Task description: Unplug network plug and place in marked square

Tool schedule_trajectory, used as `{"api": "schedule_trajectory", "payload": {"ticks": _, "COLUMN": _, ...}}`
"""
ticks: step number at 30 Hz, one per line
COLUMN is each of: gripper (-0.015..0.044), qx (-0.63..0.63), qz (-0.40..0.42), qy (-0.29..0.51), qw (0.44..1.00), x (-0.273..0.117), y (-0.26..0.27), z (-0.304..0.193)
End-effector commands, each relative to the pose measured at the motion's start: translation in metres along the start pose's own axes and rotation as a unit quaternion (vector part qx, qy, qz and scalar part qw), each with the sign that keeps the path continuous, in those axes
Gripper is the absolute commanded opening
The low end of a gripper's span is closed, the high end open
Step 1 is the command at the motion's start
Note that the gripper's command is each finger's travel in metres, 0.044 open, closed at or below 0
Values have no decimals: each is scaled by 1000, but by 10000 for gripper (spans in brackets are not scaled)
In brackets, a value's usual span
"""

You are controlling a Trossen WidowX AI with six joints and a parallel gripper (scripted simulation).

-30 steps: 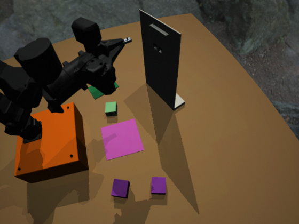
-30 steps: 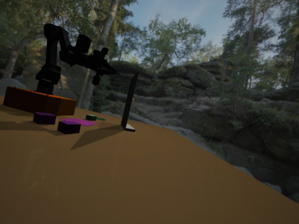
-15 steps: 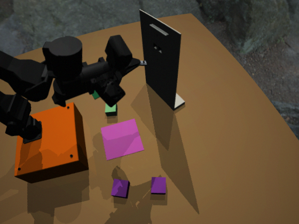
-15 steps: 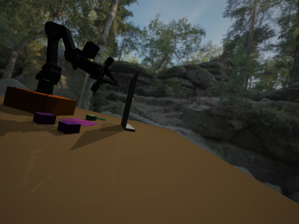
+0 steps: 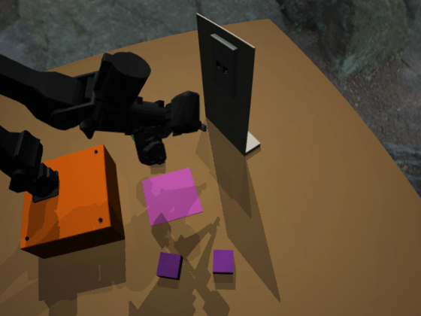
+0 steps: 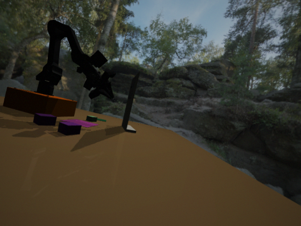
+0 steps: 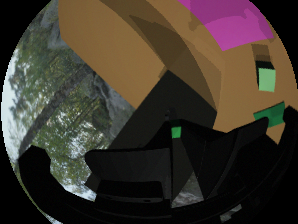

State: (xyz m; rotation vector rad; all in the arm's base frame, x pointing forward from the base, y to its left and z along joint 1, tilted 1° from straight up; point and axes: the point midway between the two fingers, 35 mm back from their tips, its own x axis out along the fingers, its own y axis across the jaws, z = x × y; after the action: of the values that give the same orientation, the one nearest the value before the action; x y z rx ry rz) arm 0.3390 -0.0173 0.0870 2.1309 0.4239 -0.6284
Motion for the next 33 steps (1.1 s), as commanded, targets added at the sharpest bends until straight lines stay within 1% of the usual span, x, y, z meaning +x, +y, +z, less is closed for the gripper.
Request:
{"api": "schedule_trajectory", "payload": {"ticks": 1, "gripper": 0, "qx": 36, "qz": -16, "qy": -55, "qw": 998, "x": 4, "y": -10, "z": 12}}
{"api": "schedule_trajectory", "payload": {"ticks": 14, "gripper": 0, "qx": 112, "qz": -35, "qy": -241, "qw": 963, "x": -2, "y": -40, "z": 51}}
{"api": "schedule_trajectory", "payload": {"ticks": 26, "gripper": 0, "qx": 121, "qz": 1, "qy": -398, "qw": 909, "x": -27, "y": -53, "z": 78}}
{"api": "schedule_trajectory", "payload": {"ticks": 29, "gripper": 0, "qx": 117, "qz": 14, "qy": -424, "qw": 898, "x": -33, "y": -53, "z": 82}}
{"api": "schedule_trajectory", "payload": {"ticks": 33, "gripper": 0, "qx": 116, "qz": 15, "qy": -425, "qw": 897, "x": -33, "y": -53, "z": 82}}
